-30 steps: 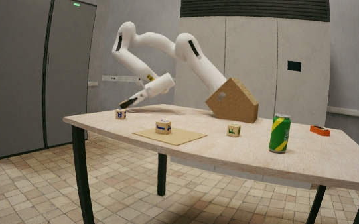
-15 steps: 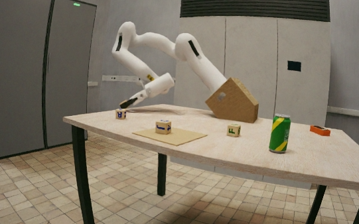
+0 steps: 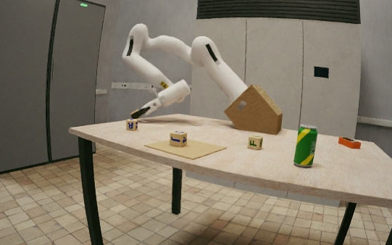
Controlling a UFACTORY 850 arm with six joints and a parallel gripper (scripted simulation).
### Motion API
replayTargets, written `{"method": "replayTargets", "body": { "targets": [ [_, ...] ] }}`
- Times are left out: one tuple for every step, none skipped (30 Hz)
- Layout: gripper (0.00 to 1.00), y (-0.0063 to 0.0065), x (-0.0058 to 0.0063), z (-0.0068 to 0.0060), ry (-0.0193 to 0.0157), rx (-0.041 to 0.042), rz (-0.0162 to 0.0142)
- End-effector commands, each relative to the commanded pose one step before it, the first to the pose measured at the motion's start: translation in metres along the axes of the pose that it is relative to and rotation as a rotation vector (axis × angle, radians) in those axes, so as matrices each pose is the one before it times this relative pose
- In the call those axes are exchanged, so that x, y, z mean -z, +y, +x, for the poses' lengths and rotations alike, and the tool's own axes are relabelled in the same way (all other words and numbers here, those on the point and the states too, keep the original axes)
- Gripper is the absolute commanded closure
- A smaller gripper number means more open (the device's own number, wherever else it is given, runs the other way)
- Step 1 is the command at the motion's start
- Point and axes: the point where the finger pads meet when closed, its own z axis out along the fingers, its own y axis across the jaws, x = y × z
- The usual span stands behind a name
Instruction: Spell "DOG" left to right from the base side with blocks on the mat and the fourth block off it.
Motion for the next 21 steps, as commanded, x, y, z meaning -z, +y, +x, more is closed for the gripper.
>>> {"method": "replayTargets", "body": {
  "targets": [
    [0.56, -0.00003, 0.00016, 0.00031, 0.00057, -0.00009, 0.00013],
    [0.52, 0.0, 0.0, 0.0, 0.0, 0.0, 0.0],
    [0.52, 0.0, 0.0, 0.0, 0.0, 0.0, 0.0],
    [0.52, 0.0, 0.0, 0.0, 0.0, 0.0, 0.0],
    [0.47, 0.0, 0.0, 0.0, 0.0, 0.0, 0.0],
    [0.47, 0.0, 0.0, 0.0, 0.0, 0.0, 0.0],
    [0.47, 0.0, 0.0, 0.0, 0.0, 0.0, 0.0],
    [0.43, 0.0, 0.0, 0.0, 0.0, 0.0, 0.0],
    [0.43, 0.0, 0.0, 0.0, 0.0, 0.0, 0.0],
    [0.43, 0.0, 0.0, 0.0, 0.0, 0.0, 0.0],
    [0.39, 0.0, 0.0, 0.0, 0.0, 0.0, 0.0],
    [0.39, 0.0, 0.0, 0.0, 0.0, 0.0, 0.0],
    [0.39, 0.0, 0.0, 0.0, 0.0, 0.0, 0.0],
    [0.35, 0.0, 0.0, 0.0, 0.0, 0.0, 0.0],
    [0.35, 0.0, 0.0, 0.0, 0.0, 0.0, 0.0],
    [0.35, 0.0, 0.0, 0.0, 0.0, 0.0, 0.0],
    [0.35, 0.0, 0.0, 0.0, 0.0, 0.0, 0.0],
    [0.35, 0.0, 0.0, 0.0, 0.0, 0.0, 0.0],
    [0.35, 0.0, 0.0, 0.0, 0.0, 0.0, 0.0],
    [0.35, 0.0, 0.0, 0.0, 0.0, 0.0, 0.0],
    [0.35, 0.0, 0.0, 0.0, 0.0, 0.0, 0.0]
  ]
}}
